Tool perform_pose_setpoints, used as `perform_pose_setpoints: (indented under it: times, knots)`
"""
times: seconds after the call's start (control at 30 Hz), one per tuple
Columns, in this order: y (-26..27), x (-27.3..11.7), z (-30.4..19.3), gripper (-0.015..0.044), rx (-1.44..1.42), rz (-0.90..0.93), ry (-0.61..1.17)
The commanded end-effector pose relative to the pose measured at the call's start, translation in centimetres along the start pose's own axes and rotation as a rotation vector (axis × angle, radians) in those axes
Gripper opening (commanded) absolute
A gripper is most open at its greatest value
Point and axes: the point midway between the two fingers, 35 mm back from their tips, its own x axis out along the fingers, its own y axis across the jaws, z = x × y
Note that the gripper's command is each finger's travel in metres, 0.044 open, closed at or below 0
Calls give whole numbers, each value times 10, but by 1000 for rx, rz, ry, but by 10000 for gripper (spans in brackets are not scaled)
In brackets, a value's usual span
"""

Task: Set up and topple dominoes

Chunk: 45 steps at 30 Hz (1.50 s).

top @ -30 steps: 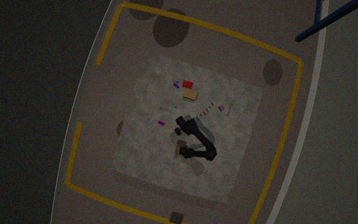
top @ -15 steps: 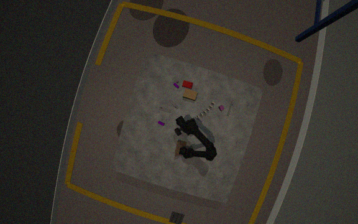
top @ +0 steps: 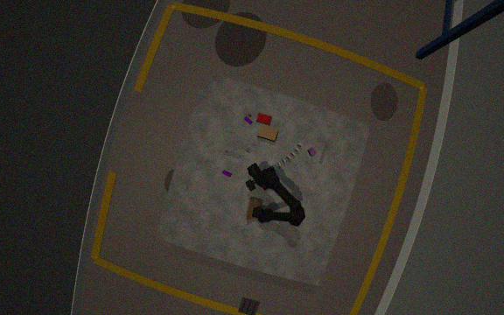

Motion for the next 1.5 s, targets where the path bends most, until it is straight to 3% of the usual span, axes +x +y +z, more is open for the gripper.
perform_pose_setpoints:
  times: [0.0, 0.27, 0.43, 0.5, 1.47]
  knots:
    - [1, 0, 0, 0, -2, 4, -2]
    - [0, 3, 1, 0, -2, 4, -2]
    - [-1, 70, 2, 0, -1, 2, -2]
    - [-1, 80, 0, 0, -1, 0, -1]
    - [-40, 80, 2, 0, 0, 0, -2]
